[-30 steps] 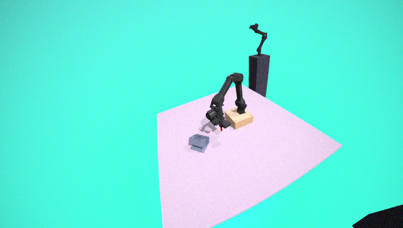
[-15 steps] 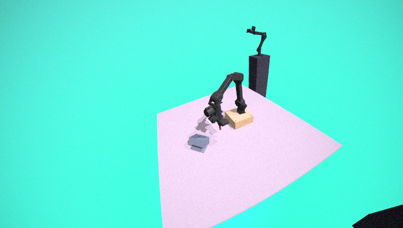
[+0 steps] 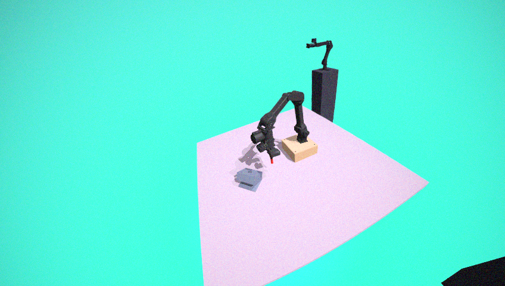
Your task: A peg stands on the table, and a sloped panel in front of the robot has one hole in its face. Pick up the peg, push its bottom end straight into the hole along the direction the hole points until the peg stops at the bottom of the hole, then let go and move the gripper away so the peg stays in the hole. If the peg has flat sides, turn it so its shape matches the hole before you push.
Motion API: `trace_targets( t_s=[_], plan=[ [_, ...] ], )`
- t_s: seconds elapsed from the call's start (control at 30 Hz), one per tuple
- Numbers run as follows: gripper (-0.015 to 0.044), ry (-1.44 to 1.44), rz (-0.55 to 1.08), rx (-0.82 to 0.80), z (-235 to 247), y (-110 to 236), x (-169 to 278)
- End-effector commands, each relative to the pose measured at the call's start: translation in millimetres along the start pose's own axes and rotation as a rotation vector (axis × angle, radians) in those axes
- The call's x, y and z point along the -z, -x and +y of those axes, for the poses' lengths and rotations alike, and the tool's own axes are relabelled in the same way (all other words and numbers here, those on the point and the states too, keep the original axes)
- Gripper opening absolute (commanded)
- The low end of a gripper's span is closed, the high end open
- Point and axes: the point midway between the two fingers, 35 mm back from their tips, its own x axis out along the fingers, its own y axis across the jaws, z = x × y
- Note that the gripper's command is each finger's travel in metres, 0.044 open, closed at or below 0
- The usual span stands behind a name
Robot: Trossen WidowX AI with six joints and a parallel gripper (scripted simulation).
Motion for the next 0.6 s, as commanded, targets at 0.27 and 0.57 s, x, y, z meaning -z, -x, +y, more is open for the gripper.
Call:
trace_targets(
  t_s=[0.27,0.57],
  plan=[
    [0.0,-0.151,-0.051,-0.072,-4.7,8.6,-22.9],
    [0.0,-0.26,-0.081,-0.123,-10.5,15.0,-38.1]
  ],
)
